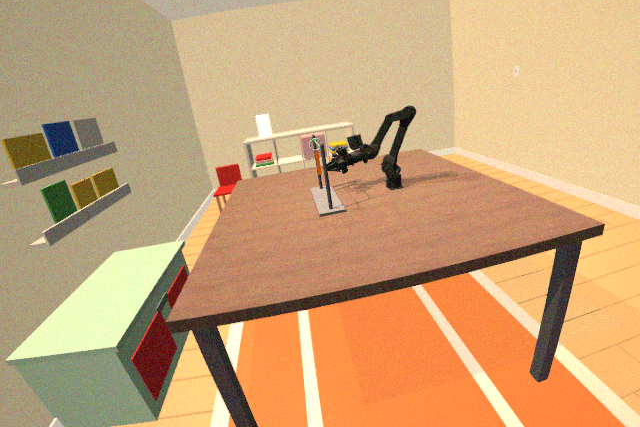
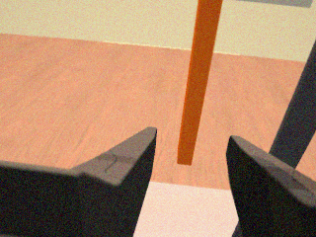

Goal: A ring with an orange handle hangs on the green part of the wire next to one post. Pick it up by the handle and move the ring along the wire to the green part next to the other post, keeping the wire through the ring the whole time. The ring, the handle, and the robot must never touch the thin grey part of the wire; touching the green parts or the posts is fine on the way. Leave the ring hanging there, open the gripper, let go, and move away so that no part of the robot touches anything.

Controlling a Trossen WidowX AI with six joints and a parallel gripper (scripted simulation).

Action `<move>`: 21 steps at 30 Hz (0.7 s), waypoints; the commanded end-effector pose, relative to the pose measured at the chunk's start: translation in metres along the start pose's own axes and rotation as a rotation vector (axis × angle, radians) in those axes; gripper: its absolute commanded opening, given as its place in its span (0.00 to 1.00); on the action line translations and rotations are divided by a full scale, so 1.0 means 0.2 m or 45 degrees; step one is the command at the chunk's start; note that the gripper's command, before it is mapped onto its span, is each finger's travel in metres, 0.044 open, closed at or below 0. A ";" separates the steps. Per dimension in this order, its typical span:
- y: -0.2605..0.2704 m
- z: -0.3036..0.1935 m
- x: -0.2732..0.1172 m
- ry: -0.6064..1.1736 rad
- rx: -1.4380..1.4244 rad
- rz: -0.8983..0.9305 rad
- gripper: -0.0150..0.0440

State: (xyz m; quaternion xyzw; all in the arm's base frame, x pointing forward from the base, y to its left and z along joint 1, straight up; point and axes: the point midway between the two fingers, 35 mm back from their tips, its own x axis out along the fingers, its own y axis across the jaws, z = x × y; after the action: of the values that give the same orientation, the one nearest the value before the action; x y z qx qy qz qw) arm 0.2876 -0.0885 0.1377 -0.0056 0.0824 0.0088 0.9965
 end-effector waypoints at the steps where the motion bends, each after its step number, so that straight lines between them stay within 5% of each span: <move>1: -0.01 0.01 0.03 -0.004 0.001 -0.007 0.53; 21: 0.00 0.00 0.19 -0.008 0.002 -0.007 0.53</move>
State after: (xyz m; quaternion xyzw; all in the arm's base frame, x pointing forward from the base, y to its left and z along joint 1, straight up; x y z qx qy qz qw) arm 0.3185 -0.0880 0.1327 -0.0056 0.0812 0.0088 0.9966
